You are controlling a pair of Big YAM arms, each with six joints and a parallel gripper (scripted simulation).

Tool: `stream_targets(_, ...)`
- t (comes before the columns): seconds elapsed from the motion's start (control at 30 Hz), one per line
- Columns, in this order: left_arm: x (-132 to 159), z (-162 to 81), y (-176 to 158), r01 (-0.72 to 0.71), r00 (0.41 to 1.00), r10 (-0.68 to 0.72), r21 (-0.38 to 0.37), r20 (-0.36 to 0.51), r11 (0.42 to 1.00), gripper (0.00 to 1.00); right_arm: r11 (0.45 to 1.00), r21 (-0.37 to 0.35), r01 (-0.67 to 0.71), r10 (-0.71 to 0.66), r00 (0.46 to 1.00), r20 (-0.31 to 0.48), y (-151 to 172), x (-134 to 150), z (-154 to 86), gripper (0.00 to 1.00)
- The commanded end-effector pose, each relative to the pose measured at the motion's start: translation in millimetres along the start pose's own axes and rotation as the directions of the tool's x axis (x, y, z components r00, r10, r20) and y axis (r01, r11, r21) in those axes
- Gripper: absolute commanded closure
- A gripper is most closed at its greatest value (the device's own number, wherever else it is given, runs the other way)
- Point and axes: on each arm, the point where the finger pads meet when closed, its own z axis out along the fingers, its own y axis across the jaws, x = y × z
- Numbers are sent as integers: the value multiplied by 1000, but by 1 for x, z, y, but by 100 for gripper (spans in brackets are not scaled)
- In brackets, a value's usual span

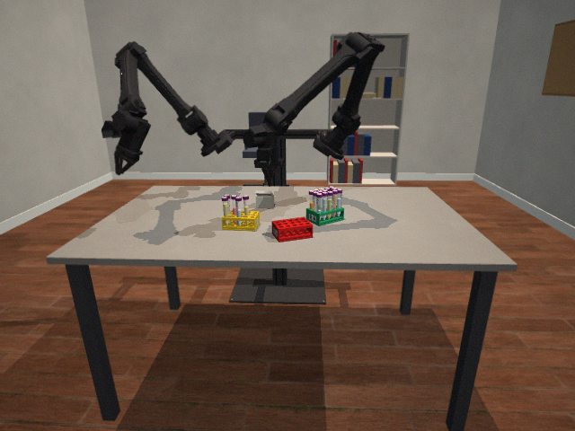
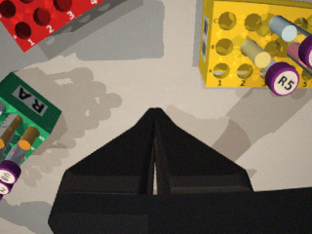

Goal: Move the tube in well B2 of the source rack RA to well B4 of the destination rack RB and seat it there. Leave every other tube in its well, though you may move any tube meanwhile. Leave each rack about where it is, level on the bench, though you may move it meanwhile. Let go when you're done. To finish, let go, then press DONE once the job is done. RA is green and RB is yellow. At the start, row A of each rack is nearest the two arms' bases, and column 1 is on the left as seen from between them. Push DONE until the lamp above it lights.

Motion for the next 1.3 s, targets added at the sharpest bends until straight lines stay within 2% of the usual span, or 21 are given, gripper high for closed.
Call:
stream_targets(0.0,-6,-4,-18,-2,1000,2,3,8,1000,100,1000,-15,-24,24,1000,6,9,-9,-5,70)
stream_targets(0.47,-13,-4,-75,-1,1000,1,5,9,1000,100,1000,-15,-24,24,1000,6,9,-9,-5,70)
stream_targets(0.67,-15,7,-62,23,1000,-23,-6,-17,1000,100,1000,-15,-24,24,1000,6,9,-9,-5,70)
stream_targets(1.27,-14,7,-62,21,1000,-22,-6,-16,1000,100,1000,-15,-24,24,1000,6,9,-9,-5,70)
